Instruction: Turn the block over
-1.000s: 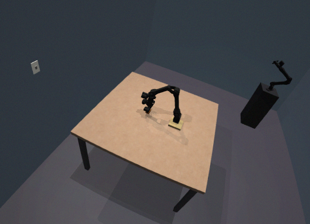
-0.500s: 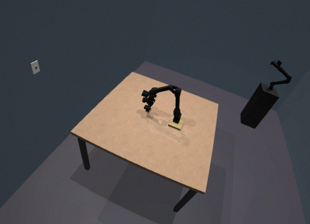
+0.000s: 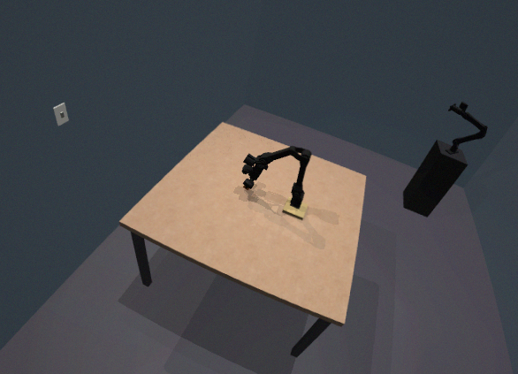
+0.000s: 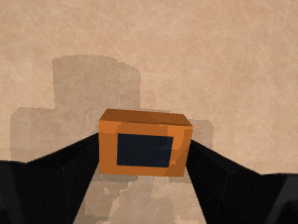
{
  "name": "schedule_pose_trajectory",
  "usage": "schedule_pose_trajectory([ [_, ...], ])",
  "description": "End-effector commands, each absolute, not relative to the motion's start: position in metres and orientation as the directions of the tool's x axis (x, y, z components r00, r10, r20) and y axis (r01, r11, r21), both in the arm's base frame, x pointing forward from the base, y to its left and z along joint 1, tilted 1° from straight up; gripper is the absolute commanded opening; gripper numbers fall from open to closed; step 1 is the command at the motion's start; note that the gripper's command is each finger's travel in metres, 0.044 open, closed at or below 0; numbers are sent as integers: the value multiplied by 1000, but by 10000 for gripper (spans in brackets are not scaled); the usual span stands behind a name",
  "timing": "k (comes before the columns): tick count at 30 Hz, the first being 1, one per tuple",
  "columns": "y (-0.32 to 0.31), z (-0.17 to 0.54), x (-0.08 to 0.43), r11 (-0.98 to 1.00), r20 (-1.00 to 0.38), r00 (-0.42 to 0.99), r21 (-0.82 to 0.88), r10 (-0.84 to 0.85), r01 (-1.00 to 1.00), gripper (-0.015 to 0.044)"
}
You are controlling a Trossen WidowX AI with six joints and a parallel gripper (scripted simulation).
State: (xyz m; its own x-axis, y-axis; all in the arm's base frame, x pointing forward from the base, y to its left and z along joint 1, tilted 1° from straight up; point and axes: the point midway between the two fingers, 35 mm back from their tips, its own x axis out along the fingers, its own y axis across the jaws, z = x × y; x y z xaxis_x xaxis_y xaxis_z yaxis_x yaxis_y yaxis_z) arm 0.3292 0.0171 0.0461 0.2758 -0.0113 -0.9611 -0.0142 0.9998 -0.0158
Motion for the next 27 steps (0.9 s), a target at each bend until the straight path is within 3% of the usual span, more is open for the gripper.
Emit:
schedule_pose_trajectory([
  [1,17,48,328,1000,-939,344,-20,-13,-16,0],
  [16,16,49,321,1000,-829,559,-19,-8,-14,0],
  [27,17,38,329,1000,-788,615,-19,-5,-15,0],
])
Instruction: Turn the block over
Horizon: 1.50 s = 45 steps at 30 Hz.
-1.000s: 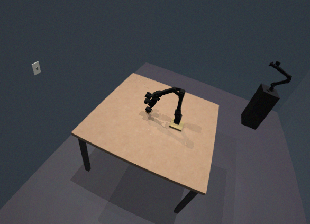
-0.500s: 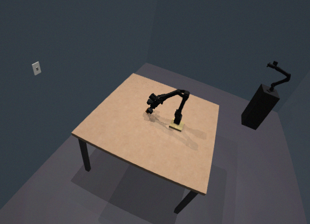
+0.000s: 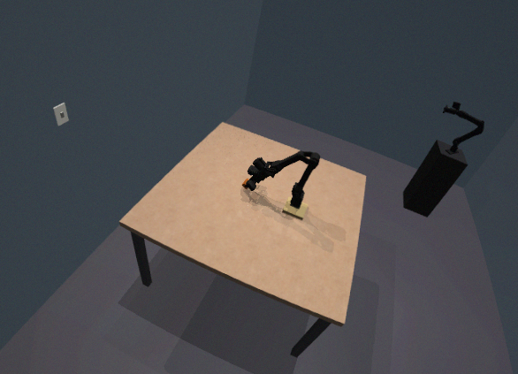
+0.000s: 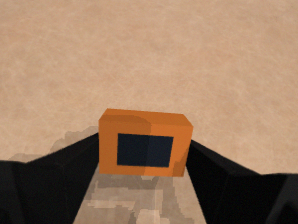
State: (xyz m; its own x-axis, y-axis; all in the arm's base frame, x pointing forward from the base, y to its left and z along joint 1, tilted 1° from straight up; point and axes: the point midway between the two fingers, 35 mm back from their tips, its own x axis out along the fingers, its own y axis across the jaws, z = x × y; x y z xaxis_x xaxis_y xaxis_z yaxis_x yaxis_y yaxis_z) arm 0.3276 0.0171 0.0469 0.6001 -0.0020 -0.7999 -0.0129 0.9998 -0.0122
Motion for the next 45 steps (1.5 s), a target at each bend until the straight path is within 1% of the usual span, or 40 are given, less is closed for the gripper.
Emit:
schedule_pose_trajectory([
  [1,17,36,331,1000,-780,626,-19,-5,-15,0],
  [19,17,10,342,1000,-612,791,-18,2,-16,0],
  [39,16,16,321,1000,-389,921,-19,6,-15,0],
  [45,16,20,318,1000,-355,935,-19,7,-14,0],
])
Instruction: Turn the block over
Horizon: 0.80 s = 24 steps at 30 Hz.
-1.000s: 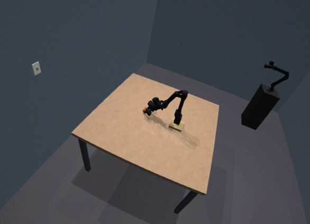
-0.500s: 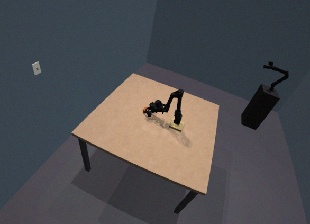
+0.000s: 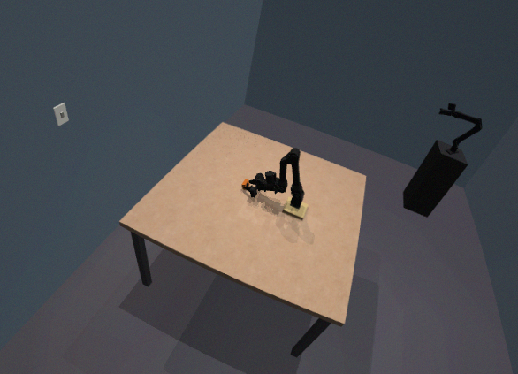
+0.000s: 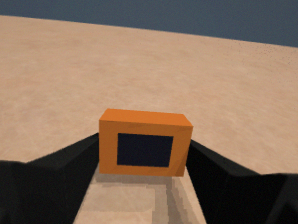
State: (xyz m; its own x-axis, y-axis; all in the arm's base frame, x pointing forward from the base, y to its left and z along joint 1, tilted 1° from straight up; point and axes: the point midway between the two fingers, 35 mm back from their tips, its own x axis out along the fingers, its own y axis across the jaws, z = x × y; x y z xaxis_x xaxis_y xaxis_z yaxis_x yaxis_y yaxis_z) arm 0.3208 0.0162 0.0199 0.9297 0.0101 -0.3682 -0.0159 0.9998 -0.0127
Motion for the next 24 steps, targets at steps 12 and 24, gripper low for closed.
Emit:
schedule_pose_trajectory([
  [12,16,21,318,1000,-339,941,-19,7,-14,0],
  [24,16,21,318,1000,-339,941,-19,7,-14,263],
])
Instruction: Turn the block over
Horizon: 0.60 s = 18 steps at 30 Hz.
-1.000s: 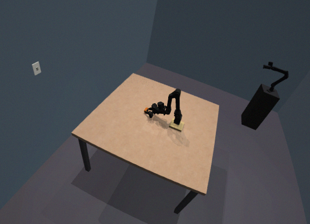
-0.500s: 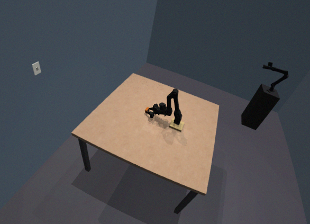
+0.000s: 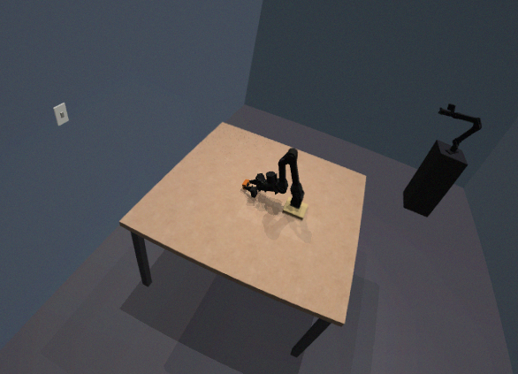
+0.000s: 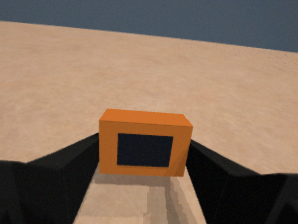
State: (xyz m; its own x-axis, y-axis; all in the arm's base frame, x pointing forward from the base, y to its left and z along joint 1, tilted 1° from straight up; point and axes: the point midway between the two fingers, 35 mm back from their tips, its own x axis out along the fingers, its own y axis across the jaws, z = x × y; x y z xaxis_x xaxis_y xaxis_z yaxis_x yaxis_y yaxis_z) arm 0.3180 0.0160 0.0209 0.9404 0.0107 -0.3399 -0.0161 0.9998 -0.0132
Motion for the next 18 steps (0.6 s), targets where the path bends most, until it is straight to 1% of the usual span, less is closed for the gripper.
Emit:
schedule_pose_trajectory([
  [1,16,21,318,1000,-339,941,-19,7,-14,289],
  [7,16,21,318,1000,-339,941,-19,7,-14,440],
  [18,16,21,318,1000,-339,941,-19,7,-14,440],
])
